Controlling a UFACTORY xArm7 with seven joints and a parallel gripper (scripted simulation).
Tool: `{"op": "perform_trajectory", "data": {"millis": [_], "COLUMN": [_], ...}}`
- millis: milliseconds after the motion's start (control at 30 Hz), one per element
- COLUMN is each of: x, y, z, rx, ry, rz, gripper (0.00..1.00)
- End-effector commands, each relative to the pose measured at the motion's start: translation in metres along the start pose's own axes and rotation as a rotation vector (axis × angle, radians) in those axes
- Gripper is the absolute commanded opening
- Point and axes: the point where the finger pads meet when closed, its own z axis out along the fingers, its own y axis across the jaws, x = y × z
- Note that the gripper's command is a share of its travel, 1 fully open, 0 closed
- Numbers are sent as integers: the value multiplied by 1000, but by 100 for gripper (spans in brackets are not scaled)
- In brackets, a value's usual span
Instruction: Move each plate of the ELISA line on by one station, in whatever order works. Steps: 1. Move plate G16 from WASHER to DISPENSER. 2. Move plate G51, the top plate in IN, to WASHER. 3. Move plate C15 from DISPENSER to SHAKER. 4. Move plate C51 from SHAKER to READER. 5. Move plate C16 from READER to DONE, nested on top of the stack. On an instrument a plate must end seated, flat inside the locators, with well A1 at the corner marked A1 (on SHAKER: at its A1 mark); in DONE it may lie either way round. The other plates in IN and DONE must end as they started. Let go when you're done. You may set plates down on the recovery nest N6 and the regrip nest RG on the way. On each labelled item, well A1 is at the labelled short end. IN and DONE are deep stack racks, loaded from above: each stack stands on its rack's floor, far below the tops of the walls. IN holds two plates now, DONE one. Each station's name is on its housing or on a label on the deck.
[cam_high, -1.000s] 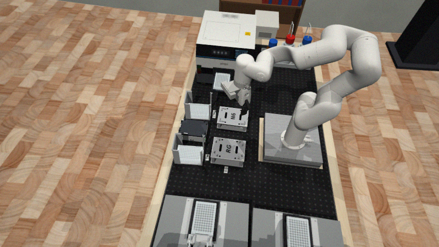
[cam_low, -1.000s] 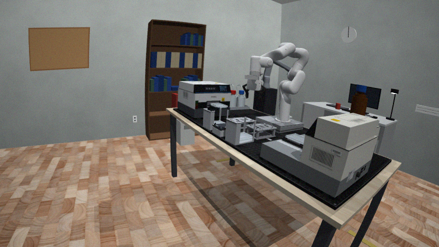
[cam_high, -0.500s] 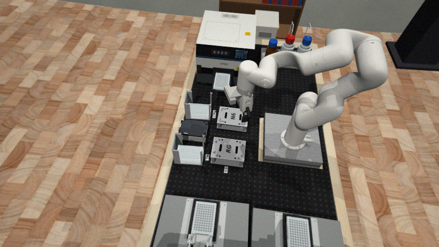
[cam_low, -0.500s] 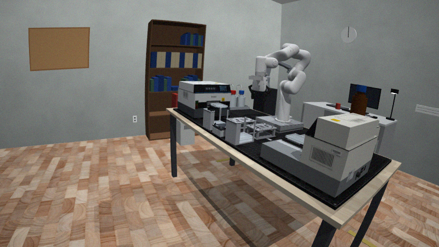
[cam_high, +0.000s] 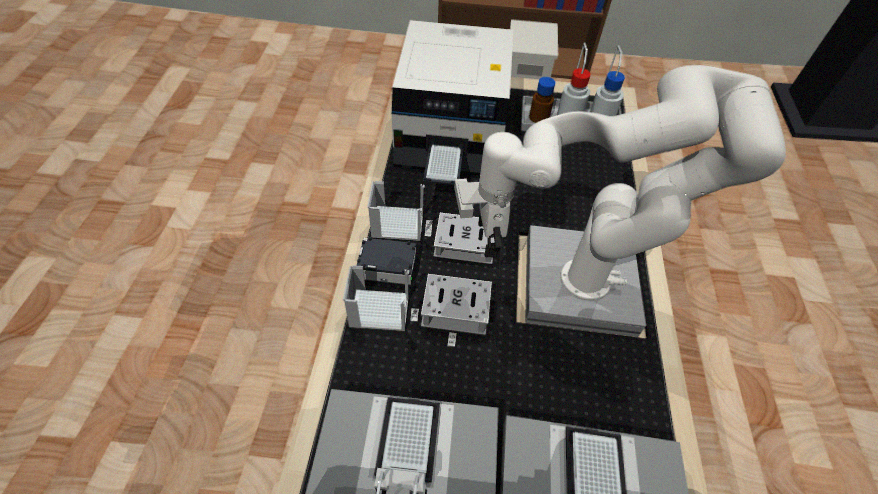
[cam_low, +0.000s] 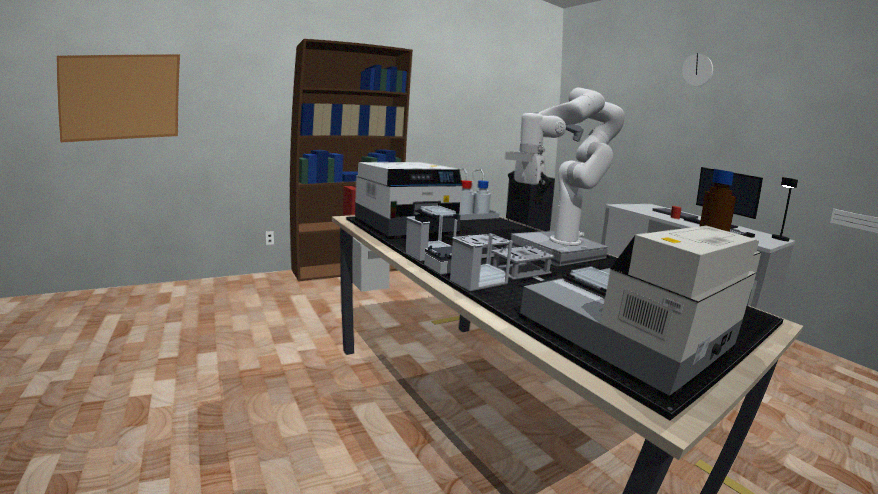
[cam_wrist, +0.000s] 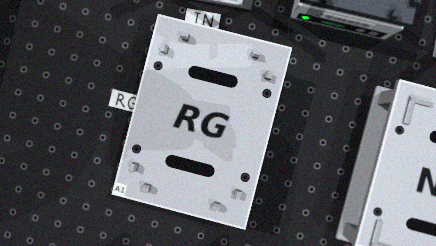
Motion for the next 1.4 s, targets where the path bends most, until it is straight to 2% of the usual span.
{"op": "perform_trajectory", "data": {"millis": [0, 300, 467, 700, 1000, 1167, 1367], "x": [-1, -5, -8, -11, -14, -17, -19], "y": [-18, -39, -56, -79, -97, -114, -127], "z": [-2, -2, -2, -1, -1, -1, -1], "rx": [-7, -6, -6, -5, -5, -5, -4], "ry": [4, 4, 5, 5, 4, 5, 5], "rz": [33, 33, 230, 230, 230, 427, 427], "gripper": [100, 100, 100, 100, 100, 100, 100]}}
